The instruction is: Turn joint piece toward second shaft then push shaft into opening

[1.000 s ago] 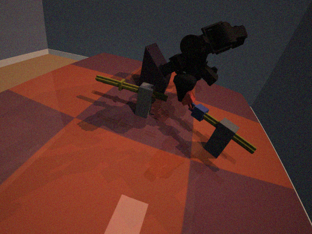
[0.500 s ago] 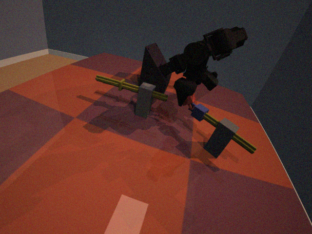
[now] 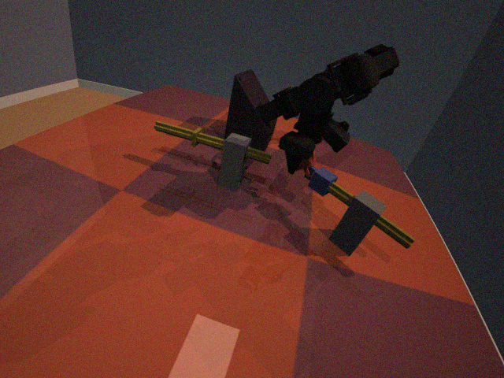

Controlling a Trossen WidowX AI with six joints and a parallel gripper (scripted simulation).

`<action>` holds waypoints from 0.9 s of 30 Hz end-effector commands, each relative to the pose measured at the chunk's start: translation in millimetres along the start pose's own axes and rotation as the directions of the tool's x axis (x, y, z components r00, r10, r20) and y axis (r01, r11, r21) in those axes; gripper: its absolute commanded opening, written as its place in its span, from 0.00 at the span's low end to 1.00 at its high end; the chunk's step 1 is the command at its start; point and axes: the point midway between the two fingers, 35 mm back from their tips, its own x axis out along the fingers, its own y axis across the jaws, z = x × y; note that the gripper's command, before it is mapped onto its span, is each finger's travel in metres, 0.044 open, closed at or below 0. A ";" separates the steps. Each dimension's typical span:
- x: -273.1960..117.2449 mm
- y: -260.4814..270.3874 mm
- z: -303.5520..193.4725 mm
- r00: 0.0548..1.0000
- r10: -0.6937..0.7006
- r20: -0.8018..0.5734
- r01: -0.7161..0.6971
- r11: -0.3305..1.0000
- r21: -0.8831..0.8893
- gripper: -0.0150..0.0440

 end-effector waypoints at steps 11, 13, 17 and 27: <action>0.4 -0.1 0.4 1.000 -0.001 0.004 0.001 1.000 0.004 0.56; 0.4 -0.1 0.4 1.000 -0.001 0.004 0.001 1.000 0.004 0.56; 0.4 -0.1 0.4 1.000 -0.001 0.004 0.001 1.000 0.004 0.56; 0.4 -0.1 0.4 1.000 -0.001 0.004 0.001 1.000 0.004 0.56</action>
